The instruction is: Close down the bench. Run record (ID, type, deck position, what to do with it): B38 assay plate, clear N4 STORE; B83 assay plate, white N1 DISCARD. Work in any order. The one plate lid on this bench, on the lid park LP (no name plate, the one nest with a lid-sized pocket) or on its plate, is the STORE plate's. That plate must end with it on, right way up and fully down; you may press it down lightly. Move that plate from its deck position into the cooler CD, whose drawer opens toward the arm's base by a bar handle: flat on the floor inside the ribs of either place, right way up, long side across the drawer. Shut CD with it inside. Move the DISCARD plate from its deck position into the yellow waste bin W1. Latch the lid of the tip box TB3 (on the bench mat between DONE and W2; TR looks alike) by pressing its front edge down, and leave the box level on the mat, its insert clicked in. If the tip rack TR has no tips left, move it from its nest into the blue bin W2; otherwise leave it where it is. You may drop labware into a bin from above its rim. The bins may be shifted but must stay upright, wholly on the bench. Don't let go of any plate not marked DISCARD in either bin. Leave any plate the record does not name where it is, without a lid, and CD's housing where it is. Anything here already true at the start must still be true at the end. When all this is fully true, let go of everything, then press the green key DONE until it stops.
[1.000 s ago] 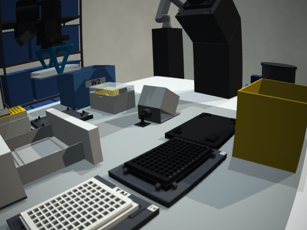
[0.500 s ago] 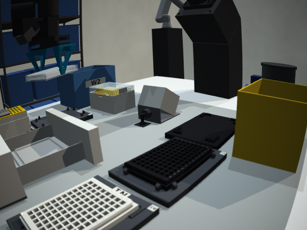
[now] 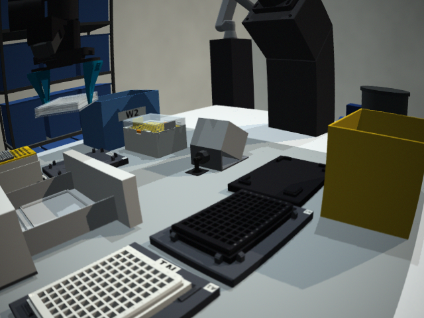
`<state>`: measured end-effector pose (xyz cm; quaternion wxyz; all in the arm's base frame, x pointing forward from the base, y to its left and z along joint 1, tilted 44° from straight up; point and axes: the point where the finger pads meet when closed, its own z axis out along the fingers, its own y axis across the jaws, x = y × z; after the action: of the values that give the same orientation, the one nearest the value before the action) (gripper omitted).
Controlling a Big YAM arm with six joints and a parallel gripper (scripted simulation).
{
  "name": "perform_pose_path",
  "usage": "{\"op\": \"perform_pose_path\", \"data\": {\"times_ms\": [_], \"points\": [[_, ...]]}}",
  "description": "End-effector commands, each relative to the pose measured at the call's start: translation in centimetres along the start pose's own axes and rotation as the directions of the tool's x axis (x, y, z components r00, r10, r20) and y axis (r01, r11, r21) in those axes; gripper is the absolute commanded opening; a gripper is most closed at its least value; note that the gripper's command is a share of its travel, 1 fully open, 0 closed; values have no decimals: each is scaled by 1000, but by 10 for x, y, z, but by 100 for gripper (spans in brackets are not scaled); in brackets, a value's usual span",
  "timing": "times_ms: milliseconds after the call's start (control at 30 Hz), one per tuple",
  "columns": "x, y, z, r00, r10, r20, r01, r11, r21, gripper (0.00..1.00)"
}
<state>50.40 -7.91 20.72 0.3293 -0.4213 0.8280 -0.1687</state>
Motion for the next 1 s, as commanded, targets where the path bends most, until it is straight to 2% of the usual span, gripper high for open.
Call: {"op": "perform_pose_path", "data": {"times_ms": [0, 233, 300, 367, 400, 433, 667, 933, 967], "points": [[-25, -16, -13, 985, -171, 24, 170, 985, 39, 0], [-39, -7, -3, 921, -390, 12, 390, 921, 17, 0], [-46, -8, -4, 893, -451, 11, 451, 892, 20, 0], [-46, -8, -4, 893, -451, 11, 451, 892, 20, 0], [-43, 0, 0, 878, -479, 9, 478, 878, 12, 0], [-51, -7, -4, 861, -509, 10, 509, 860, 23, 0], [-70, -4, -5, 724, -690, 5, 689, 724, 23, 0], [-86, -2, -5, 724, -689, 6, 689, 724, 24, 0], [-81, 7, 0, 726, -687, 7, 687, 726, 6, 0]]}}
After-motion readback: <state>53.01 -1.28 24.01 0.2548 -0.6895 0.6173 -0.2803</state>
